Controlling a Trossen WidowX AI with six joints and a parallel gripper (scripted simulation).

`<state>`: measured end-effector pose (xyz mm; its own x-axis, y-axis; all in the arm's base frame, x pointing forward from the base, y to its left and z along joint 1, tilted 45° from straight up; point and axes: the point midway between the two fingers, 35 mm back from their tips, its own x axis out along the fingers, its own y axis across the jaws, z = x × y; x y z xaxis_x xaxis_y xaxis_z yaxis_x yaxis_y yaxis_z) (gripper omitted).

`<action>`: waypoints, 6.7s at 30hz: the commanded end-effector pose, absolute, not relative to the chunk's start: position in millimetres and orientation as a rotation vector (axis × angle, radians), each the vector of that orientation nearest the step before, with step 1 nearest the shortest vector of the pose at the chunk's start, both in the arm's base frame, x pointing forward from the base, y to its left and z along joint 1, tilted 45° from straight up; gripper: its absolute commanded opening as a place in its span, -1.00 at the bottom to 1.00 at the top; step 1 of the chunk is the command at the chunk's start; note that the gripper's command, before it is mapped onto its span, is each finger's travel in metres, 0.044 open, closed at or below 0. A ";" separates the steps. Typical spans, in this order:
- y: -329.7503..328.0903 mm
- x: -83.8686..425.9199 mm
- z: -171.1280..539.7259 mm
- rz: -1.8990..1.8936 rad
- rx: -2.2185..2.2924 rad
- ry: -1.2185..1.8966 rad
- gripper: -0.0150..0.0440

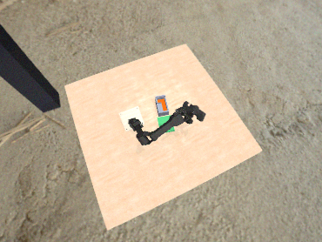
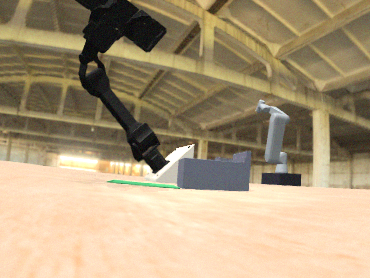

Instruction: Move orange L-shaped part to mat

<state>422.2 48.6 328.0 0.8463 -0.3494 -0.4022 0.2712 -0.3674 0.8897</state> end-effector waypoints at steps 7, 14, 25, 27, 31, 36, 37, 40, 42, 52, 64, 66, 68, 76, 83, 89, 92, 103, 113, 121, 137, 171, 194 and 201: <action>150.1 400.1 150.4 -0.814 0.833 0.683 0.12; 188.0 327.4 52.1 -0.756 -0.040 1.162 0.12; 190.6 288.2 16.9 -0.695 -0.480 1.359 0.12; 182.1 290.1 7.2 -0.694 -0.480 1.359 0.12; 154.7 292.6 -20.3 -0.695 -0.480 1.358 0.12; 142.7 292.1 -30.9 -0.697 -0.481 1.357 0.12; 142.5 292.1 -31.2 -0.697 -0.481 1.357 0.12; 140.9 292.4 -32.9 -0.697 -0.481 1.357 0.12; 139.0 292.7 -35.0 -0.697 -0.481 1.357 0.12; 127.4 294.1 -46.8 -0.697 -0.481 1.356 0.12; 117.3 294.5 -56.5 -0.698 -0.482 1.356 0.12; 117.3 294.5 -56.5 -0.698 -0.482 1.356 0.12; 117.3 294.5 -56.5 -0.698 -0.482 1.356 0.12; 117.3 294.5 -56.5 -0.698 -0.482 1.356 0.12; 119.9 295.0 -56.6 -0.694 -0.471 1.355 0.12; 128.4 295.5 -55.7 -0.695 -0.476 1.356 0.12; 135.1 295.7 -54.9 -0.697 -0.480 1.356 0.12; 193.2 287.6 19.4 -0.695 -0.480 1.359 0.12; 194.3 288.8 17.2 -0.678 -0.480 1.348 0.12; 194.3 288.8 17.2 -0.678 -0.480 1.348 0.12; 181.0 289.3 32.5 -0.412 -0.798 1.492 0.46; 117.3 287.5 51.1 0.545 -1.682 1.698 0.46; 92.0 290.4 25.3 0.543 -1.682 1.697 0.46; 84.6 290.4 18.4 0.542 -1.683 1.698 0.46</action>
<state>291.2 88.1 20.9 0.0639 -0.6978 -0.7134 -0.9821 0.0831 -0.1692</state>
